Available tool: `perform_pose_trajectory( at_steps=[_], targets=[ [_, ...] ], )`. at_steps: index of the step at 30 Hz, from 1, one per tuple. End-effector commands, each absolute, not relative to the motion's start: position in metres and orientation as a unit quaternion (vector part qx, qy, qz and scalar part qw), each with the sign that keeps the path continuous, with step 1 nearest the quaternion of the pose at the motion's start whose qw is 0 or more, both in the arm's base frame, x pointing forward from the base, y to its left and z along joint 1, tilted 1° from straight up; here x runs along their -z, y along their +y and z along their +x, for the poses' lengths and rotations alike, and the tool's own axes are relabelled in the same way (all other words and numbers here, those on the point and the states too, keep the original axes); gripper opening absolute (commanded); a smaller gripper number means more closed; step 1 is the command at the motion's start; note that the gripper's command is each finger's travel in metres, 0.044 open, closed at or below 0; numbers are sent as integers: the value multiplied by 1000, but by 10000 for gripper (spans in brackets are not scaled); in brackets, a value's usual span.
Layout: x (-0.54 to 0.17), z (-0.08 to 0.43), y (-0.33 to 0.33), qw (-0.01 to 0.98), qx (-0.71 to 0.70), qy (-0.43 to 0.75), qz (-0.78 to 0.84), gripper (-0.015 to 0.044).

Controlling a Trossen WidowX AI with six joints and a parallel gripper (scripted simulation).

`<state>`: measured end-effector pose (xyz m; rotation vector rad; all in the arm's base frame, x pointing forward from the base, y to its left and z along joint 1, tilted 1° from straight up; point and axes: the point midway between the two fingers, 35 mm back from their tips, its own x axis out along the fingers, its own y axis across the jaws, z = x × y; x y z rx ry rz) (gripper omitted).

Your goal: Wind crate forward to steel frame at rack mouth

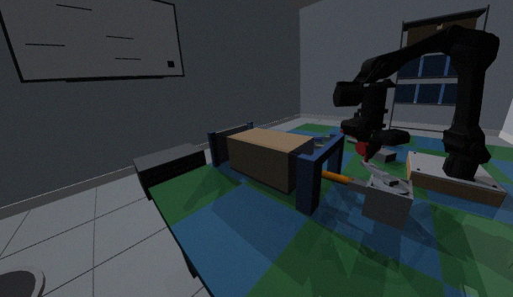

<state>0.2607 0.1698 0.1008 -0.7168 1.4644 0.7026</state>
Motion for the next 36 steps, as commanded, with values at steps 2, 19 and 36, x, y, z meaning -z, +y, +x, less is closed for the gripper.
perform_pose_trajectory(
  at_steps=[2, 19, 36],
  targets=[
    [-101, 269, 181, 637, -310, 634, -310, 0],
    [-101, 282, 199, 638, -311, 634, -309, 0],
    [-102, 290, 221, 638, -311, 633, -309, 0]
  ],
)
